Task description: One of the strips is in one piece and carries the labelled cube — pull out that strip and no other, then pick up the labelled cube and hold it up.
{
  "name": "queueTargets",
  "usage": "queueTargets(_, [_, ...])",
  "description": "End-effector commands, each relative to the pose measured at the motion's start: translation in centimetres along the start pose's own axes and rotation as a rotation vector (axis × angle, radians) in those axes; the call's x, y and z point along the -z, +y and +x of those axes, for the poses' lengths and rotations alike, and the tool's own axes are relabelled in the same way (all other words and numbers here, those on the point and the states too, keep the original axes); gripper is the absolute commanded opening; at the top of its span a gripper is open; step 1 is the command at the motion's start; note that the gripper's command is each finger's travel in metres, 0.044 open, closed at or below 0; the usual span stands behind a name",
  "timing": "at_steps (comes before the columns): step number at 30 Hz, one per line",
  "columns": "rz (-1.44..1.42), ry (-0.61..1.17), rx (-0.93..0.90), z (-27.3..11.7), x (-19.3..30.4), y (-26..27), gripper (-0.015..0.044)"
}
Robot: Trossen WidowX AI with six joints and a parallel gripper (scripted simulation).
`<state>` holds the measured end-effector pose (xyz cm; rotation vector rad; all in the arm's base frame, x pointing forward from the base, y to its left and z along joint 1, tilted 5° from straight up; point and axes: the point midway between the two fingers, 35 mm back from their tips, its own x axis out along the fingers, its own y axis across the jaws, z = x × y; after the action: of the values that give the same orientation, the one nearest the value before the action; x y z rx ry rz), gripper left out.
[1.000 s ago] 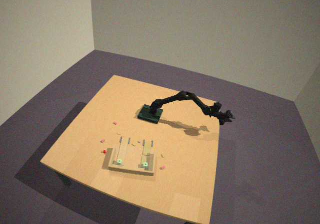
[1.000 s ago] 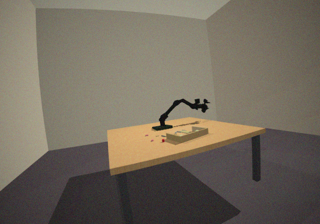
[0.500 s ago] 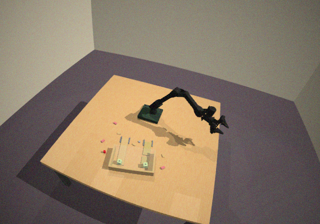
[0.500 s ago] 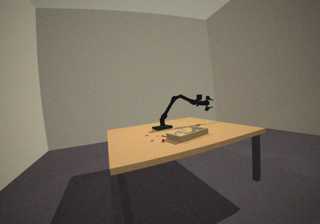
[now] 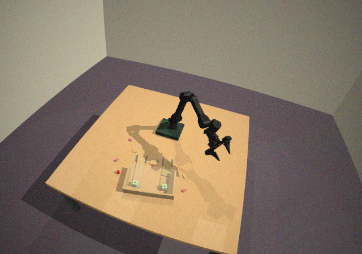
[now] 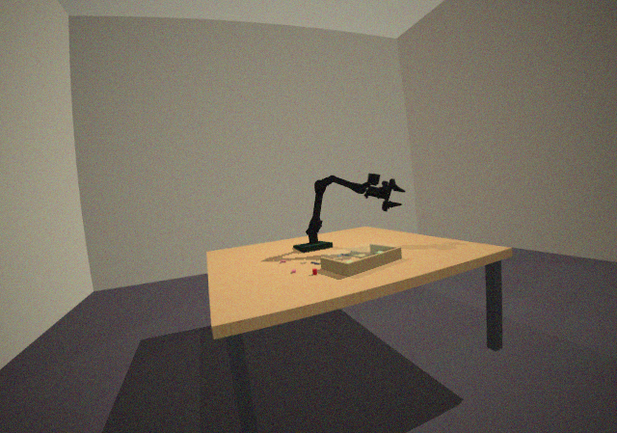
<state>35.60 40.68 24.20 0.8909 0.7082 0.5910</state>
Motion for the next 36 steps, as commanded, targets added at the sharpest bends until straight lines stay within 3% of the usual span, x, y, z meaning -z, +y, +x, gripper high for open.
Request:
queueTargets(1, [-0.129, -0.064, 0.115, -3.4, -5.0, -4.3, 0.04])
queueTargets(11, [-0.404, -0.158, 0.429, -14.5, -13.5, -14.5, 0.04])
queueTargets(21, [-0.626, -0.106, 0.789, -28.0, -14.7, -24.4, 0.04])
queueTargets(34, [-0.638, -0.096, 0.814, -28.9, -14.5, -25.0, 0.04])
queueTargets(36, [-0.636, -0.07, 0.829, -28.8, -14.9, -25.3, 0.0348])
